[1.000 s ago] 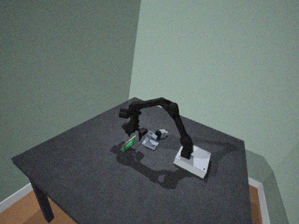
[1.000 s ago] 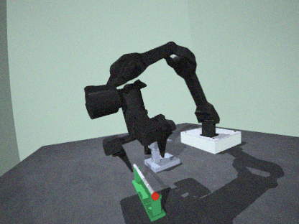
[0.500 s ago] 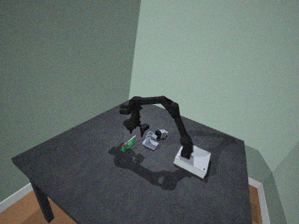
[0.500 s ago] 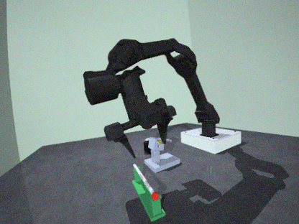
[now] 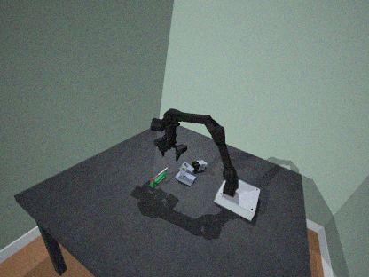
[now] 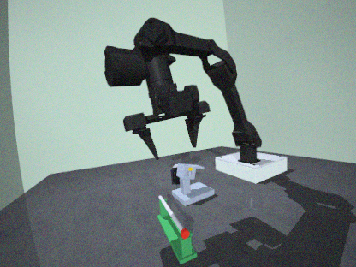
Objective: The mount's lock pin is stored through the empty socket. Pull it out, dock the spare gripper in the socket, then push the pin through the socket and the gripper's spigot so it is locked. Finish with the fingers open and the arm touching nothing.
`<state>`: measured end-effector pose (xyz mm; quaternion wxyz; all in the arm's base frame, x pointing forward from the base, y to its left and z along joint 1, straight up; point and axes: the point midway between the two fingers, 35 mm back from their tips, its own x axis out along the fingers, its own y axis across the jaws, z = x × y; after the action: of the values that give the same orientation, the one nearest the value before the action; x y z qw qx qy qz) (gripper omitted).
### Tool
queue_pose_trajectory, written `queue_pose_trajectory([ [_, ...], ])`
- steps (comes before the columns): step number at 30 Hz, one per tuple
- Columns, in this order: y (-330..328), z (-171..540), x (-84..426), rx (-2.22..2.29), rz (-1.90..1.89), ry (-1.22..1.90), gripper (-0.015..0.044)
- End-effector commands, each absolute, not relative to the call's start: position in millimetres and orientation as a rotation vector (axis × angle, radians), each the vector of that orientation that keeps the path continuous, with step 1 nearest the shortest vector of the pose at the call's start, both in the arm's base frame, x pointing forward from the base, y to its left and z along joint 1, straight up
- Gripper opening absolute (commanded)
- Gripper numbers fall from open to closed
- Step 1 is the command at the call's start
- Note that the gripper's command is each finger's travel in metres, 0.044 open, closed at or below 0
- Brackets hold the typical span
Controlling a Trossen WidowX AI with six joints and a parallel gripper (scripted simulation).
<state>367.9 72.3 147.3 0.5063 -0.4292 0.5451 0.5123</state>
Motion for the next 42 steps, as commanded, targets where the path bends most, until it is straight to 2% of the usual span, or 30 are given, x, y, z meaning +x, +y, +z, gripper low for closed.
queue_pose_trajectory([
  [1, 71.2, 147.0, 367.6, -1.025, 1.221, 1.326, 0.044],
  [11, 9.9, 133.1, 349.2, -0.445, 0.291, 1.747, 0.044],
  [19, -39.3, 125.9, 326.9, 0.029, -0.568, 1.727, 0.044],
  [25, -73.4, 123.1, 307.2, 0.353, -1.176, 1.481, 0.044],
  [31, -104.8, 122.6, 285.2, 0.641, -1.693, 1.048, 0.044],
  [39, -134.6, 123.9, 260.3, 0.887, -2.066, 0.447, 0.044],
  [42, -136.5, 124.0, 258.5, 0.903, -2.085, 0.401, 0.044],
])
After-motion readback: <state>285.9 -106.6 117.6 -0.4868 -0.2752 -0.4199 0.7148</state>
